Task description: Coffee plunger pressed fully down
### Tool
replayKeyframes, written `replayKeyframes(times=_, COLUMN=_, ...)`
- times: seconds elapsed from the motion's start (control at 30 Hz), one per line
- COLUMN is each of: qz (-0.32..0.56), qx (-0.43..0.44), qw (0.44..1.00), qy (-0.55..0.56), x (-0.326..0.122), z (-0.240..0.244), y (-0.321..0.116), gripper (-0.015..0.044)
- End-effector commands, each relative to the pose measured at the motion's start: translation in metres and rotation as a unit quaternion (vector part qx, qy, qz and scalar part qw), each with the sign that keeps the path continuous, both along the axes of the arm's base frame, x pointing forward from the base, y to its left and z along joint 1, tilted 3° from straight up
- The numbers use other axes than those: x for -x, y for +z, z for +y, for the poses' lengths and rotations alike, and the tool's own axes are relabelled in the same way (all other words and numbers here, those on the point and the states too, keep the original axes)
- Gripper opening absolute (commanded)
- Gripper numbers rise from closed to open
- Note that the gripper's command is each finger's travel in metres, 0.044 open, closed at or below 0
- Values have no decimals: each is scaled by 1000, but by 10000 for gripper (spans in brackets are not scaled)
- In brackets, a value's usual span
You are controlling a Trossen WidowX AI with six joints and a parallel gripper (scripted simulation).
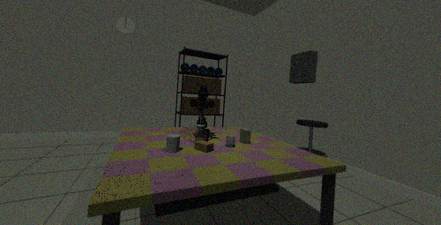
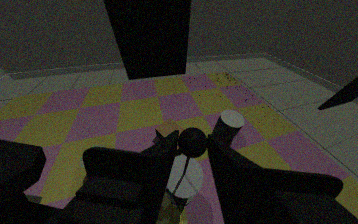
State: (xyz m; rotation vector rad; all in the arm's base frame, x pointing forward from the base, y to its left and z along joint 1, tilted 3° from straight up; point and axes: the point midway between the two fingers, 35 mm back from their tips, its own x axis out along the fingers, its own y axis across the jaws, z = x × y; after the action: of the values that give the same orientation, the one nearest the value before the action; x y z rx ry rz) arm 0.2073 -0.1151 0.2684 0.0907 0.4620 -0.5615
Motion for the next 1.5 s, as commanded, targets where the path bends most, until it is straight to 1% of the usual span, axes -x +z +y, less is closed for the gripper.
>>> replayKeyframes(times=0.0, qz=16, qx=-7, qw=1000, qy=1, x=-1, z=-1, y=-19, gripper=121)
replayKeyframes(times=1.47, qz=16, qx=-7, qw=1000, qy=1, x=-5, z=-8, y=-89, gripper=121)
